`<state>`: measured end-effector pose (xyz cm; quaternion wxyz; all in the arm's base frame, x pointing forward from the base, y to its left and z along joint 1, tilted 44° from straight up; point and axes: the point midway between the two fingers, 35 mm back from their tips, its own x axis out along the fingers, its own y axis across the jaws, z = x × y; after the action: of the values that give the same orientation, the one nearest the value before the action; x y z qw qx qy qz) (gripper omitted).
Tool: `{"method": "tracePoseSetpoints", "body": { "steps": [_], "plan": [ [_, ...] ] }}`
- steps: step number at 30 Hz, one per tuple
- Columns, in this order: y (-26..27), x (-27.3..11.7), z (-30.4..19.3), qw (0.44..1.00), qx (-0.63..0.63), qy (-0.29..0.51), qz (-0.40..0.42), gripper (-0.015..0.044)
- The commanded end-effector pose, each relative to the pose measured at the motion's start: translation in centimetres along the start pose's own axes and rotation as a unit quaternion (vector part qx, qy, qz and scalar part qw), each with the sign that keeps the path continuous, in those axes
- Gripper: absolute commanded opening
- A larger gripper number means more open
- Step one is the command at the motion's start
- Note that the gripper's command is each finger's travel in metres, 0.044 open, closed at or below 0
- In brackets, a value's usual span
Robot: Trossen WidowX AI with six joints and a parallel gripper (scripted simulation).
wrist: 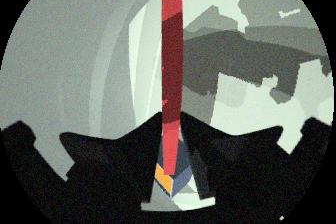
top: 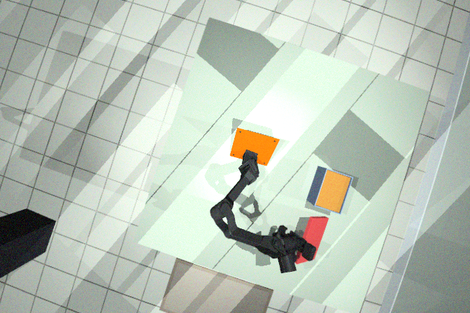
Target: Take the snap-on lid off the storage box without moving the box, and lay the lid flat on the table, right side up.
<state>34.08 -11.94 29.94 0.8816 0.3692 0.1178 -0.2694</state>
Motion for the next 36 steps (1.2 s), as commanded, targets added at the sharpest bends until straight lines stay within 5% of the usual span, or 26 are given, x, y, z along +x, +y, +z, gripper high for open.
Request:
{"method": "tracePoseSetpoints", "body": {
  "steps": [1,36],
  "plan": [
    [-0.4,0.3,-0.1,1.000,-0.002,0.002,-0.003,0.0000],
    [-2.6,2.1,-0.1,1.000,-0.003,0.001,-0.003,0.0000]
  ]
}}
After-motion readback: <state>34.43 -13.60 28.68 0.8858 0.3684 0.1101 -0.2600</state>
